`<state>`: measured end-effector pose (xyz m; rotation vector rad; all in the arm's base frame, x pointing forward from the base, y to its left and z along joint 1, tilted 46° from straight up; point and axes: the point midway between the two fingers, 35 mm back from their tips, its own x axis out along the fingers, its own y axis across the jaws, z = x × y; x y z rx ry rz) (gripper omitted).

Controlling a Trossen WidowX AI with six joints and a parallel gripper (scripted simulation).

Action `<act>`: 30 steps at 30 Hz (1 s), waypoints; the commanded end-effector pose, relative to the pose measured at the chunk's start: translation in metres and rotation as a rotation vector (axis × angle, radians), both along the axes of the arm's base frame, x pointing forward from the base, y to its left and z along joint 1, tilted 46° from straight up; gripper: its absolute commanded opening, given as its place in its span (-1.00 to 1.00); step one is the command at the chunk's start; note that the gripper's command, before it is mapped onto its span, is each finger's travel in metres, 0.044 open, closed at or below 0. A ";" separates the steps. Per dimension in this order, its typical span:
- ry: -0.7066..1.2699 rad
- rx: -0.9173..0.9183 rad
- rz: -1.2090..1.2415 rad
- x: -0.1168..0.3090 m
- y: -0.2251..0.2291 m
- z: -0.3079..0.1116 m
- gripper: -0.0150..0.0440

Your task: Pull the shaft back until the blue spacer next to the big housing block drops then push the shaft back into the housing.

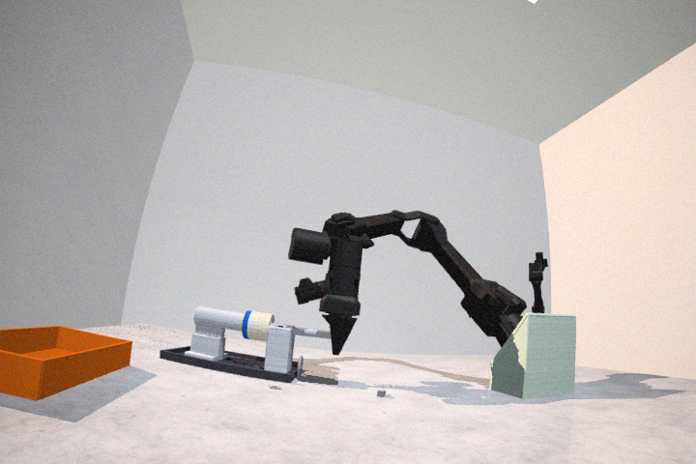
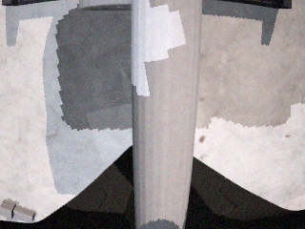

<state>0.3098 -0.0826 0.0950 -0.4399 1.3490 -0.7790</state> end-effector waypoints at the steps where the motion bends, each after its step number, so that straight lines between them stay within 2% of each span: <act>1: 0.003 0.005 -0.003 -0.002 0.001 -0.002 -0.49; 30: 0.003 0.005 -0.003 -0.004 0.001 -0.002 -0.49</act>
